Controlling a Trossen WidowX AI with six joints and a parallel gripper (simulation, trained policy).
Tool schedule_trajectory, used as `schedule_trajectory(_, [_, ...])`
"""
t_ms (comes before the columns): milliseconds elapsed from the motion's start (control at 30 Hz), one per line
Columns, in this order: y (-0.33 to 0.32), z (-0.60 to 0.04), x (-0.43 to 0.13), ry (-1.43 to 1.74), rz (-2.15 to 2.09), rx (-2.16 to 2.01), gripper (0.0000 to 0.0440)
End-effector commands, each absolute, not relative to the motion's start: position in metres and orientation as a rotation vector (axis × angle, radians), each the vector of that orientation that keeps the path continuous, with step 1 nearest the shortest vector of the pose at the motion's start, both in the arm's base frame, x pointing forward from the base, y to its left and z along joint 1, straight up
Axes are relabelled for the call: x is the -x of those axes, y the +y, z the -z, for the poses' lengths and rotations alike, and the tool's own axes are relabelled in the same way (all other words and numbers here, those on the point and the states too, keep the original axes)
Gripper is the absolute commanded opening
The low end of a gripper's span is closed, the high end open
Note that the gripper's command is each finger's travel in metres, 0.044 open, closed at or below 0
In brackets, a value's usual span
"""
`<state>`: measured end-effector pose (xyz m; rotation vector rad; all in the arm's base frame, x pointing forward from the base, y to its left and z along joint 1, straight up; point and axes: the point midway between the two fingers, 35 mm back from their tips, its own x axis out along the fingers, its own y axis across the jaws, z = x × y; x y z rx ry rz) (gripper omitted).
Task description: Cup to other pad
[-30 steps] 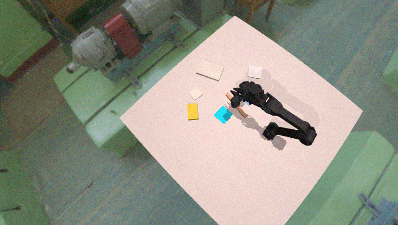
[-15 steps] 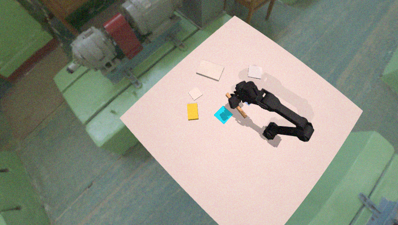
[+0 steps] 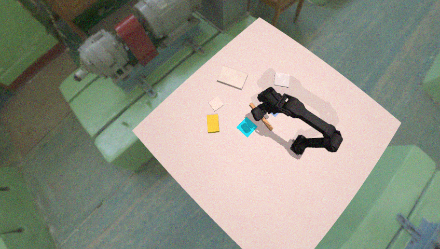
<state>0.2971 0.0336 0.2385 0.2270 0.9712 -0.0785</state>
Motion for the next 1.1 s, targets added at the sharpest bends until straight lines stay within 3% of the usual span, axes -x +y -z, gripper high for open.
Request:
schedule_trajectory(0, [0.031, -0.236, -0.295, 1.034, 0.101, -0.218, 0.0132])
schedule_trajectory(367, [0.02, -0.223, -0.289, 1.2, 0.139, -0.165, 0.0129])
schedule_trajectory(1067, [-0.014, -0.192, -0.281, 1.475, 0.179, -0.08, 0.0167])
